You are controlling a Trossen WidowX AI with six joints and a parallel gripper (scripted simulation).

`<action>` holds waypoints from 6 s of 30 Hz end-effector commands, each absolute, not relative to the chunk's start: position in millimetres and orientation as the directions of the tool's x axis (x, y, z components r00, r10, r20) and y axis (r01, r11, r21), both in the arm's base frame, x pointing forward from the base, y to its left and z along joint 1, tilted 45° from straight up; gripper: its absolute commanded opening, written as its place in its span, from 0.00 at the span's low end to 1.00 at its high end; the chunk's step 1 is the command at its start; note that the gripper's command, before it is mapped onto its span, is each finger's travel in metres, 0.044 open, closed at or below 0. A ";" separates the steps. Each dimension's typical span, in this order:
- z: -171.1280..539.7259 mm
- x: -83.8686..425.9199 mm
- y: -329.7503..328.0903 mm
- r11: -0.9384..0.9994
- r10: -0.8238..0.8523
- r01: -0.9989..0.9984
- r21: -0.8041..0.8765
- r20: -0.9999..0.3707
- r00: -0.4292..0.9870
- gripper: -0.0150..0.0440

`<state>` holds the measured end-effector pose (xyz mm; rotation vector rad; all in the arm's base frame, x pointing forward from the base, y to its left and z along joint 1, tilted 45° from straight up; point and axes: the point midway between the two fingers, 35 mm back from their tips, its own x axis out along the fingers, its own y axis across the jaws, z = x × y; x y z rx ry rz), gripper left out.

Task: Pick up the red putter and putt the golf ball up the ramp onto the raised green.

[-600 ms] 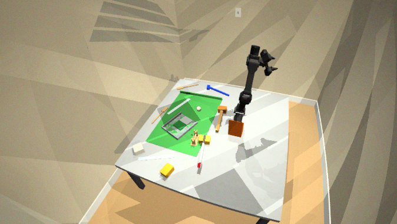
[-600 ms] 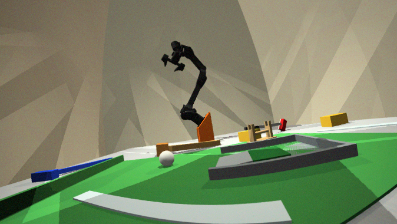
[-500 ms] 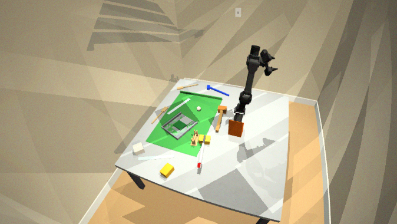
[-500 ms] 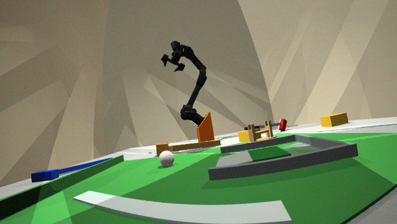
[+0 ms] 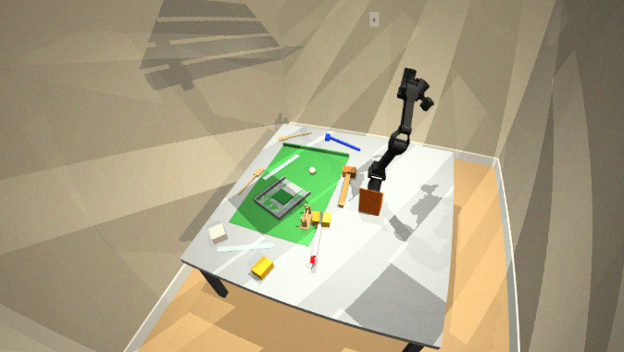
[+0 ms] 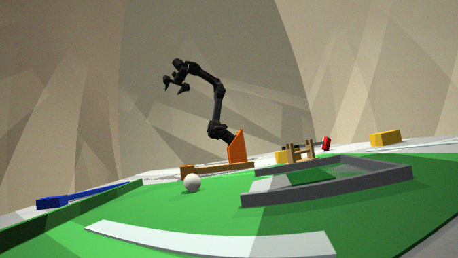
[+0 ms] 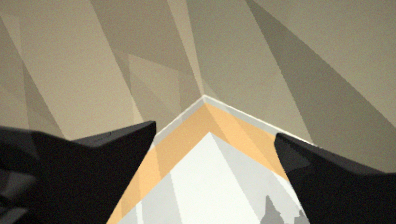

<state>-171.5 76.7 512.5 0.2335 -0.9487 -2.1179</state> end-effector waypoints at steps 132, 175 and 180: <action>-231.0 223.0 125.8 -0.108 -0.544 -0.986 0.128 -0.838 -0.050 1.00; -180.4 227.6 179.9 -0.105 -0.535 -0.987 0.124 -0.843 -0.049 0.25; -161.6 225.4 195.9 -0.105 -0.536 -0.987 0.125 -0.843 -0.050 0.25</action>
